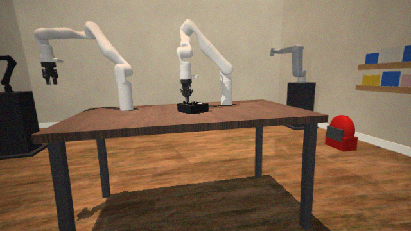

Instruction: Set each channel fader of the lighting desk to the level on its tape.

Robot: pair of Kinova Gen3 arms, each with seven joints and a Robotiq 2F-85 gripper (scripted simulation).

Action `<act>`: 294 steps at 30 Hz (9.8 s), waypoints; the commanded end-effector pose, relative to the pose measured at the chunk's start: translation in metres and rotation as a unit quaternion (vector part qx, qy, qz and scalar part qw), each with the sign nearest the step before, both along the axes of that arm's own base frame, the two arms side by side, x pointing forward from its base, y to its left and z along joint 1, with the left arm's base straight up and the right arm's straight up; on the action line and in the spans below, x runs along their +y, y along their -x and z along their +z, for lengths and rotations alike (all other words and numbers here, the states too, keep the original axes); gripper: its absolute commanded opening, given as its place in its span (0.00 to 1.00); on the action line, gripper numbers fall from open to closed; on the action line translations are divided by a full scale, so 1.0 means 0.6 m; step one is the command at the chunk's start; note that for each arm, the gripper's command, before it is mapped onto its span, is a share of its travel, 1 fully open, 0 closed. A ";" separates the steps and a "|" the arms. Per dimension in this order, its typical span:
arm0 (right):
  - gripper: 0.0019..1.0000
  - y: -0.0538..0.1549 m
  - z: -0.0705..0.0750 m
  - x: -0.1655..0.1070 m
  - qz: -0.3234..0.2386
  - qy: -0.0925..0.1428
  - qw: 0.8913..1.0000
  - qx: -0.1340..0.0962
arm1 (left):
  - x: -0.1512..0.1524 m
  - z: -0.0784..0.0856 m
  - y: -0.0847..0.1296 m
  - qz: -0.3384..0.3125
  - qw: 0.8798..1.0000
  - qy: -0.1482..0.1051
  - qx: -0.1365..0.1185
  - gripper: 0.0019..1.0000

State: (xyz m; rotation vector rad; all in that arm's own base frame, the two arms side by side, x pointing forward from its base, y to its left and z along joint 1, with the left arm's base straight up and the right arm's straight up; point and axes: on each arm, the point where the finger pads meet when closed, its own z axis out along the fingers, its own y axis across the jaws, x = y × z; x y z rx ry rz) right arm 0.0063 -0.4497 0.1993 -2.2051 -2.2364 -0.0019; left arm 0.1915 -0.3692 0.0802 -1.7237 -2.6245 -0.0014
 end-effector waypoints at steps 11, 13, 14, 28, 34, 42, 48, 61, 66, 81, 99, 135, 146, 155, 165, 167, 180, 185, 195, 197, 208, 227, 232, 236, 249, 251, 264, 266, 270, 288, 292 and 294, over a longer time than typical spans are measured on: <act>1.00 0.000 0.001 0.000 0.000 0.001 1.000 0.000 | -0.001 0.001 -0.001 0.000 1.000 0.001 0.000 0.10; 1.00 0.000 0.001 0.000 0.000 0.001 1.000 0.000 | -0.001 0.001 -0.001 0.000 1.000 0.001 0.000 0.10; 1.00 0.000 0.001 0.000 0.000 0.001 1.000 0.000 | -0.001 0.001 -0.001 0.000 1.000 0.001 0.000 0.10; 1.00 0.000 0.001 0.000 0.000 0.001 1.000 0.000 | 0.005 0.001 0.002 0.000 1.000 0.001 0.000 0.10; 1.00 0.000 0.001 0.000 0.000 0.001 1.000 0.000 | 0.008 0.001 0.003 0.000 1.000 0.001 0.000 0.10; 1.00 0.000 0.001 0.000 0.000 0.001 1.000 0.000 | 0.008 0.005 0.003 0.000 1.000 0.001 0.000 0.10; 1.00 0.000 0.001 0.000 0.000 0.001 1.000 0.000 | 0.008 0.023 0.003 0.000 1.000 0.001 0.000 0.10; 1.00 0.000 0.001 0.000 0.000 0.001 1.000 0.000 | 0.008 0.066 0.003 0.000 1.000 0.001 0.000 0.10; 1.00 0.000 0.001 0.000 0.000 0.001 1.000 0.000 | 0.008 0.068 0.003 0.000 1.000 0.001 0.000 0.10; 1.00 0.000 0.001 0.000 0.000 0.001 1.000 0.000 | 0.008 0.068 0.003 -0.001 1.000 0.001 0.000 0.10; 1.00 0.000 0.001 0.000 0.000 0.001 1.000 0.000 | 0.006 0.068 0.001 -0.050 0.999 0.001 -0.001 0.10; 1.00 0.000 0.001 0.000 0.000 0.001 1.000 0.000 | -0.007 0.067 -0.026 -0.460 0.888 0.001 0.000 0.10; 1.00 0.000 0.001 0.000 0.000 0.001 1.000 0.000 | -0.012 0.066 -0.038 -0.616 0.788 0.001 0.000 0.10; 1.00 0.000 0.001 0.000 0.000 0.001 1.000 0.000 | -0.017 0.065 -0.050 -0.756 0.655 0.001 0.000 0.10; 1.00 0.000 0.001 0.000 0.000 0.001 1.000 0.000 | -0.022 0.064 -0.061 -0.855 0.519 0.001 0.000 0.10; 1.00 0.000 0.001 0.000 0.000 0.001 1.000 0.000 | -0.023 0.064 -0.063 -0.875 0.484 0.001 0.000 0.10; 1.00 0.000 0.001 0.000 0.000 0.001 1.000 0.000 | -0.029 0.063 -0.076 -0.954 0.299 0.000 0.000 0.10; 1.00 0.000 0.001 0.000 0.000 0.001 1.000 0.000 | -0.031 0.063 -0.081 -0.974 0.225 0.000 0.000 0.10; 1.00 0.000 0.001 0.000 0.000 0.001 1.000 0.000 | -0.034 0.062 -0.088 -0.993 0.116 0.000 0.001 0.10; 1.00 0.000 0.001 0.000 0.000 0.001 1.000 0.000 | -0.035 0.062 -0.088 -0.994 0.106 0.000 0.001 0.10; 1.00 0.000 0.001 0.000 0.000 0.001 1.000 0.000 | -0.037 0.062 -0.093 -1.000 0.029 0.000 0.001 0.10; 1.00 0.000 0.001 0.000 0.000 0.001 1.000 0.000 | -0.038 0.062 -0.095 -1.000 0.000 0.000 0.001 0.10; 1.00 0.000 0.001 0.000 0.000 0.001 1.000 0.000 | -0.038 0.062 -0.095 -1.000 0.000 0.000 0.001 0.10; 1.00 0.000 0.001 0.000 0.000 0.001 1.000 0.000 | -0.038 0.062 -0.095 -1.000 0.000 0.000 0.001 0.10; 1.00 0.000 0.001 0.000 0.000 0.001 1.000 0.000 | -0.038 0.062 -0.095 -1.000 0.000 0.000 0.001 0.10; 1.00 0.000 0.001 0.000 0.000 0.001 1.000 0.000 | -0.038 0.062 -0.095 -1.000 0.000 0.000 0.001 0.10; 1.00 0.000 0.001 0.000 0.000 0.001 1.000 0.000 | -0.038 0.062 -0.095 -1.000 0.000 0.000 0.001 0.10; 1.00 0.000 0.001 0.000 0.000 0.001 1.000 0.000 | -0.038 0.062 -0.095 -1.000 0.000 0.000 0.001 0.10; 1.00 0.000 0.001 0.000 0.000 0.001 1.000 0.000 | -0.038 0.061 -0.095 -1.000 0.000 0.000 0.001 0.10; 1.00 0.000 0.001 0.000 0.000 0.001 1.000 0.000 | -0.037 0.051 -0.095 -1.000 0.000 0.000 0.001 0.10; 1.00 0.000 0.001 0.000 0.000 0.001 1.000 0.000 | -0.037 0.046 -0.096 -1.000 0.000 0.000 0.001 0.10; 1.00 0.000 0.001 0.000 0.000 0.001 1.000 0.000 | -0.037 0.044 -0.096 -1.000 0.000 0.000 0.001 0.10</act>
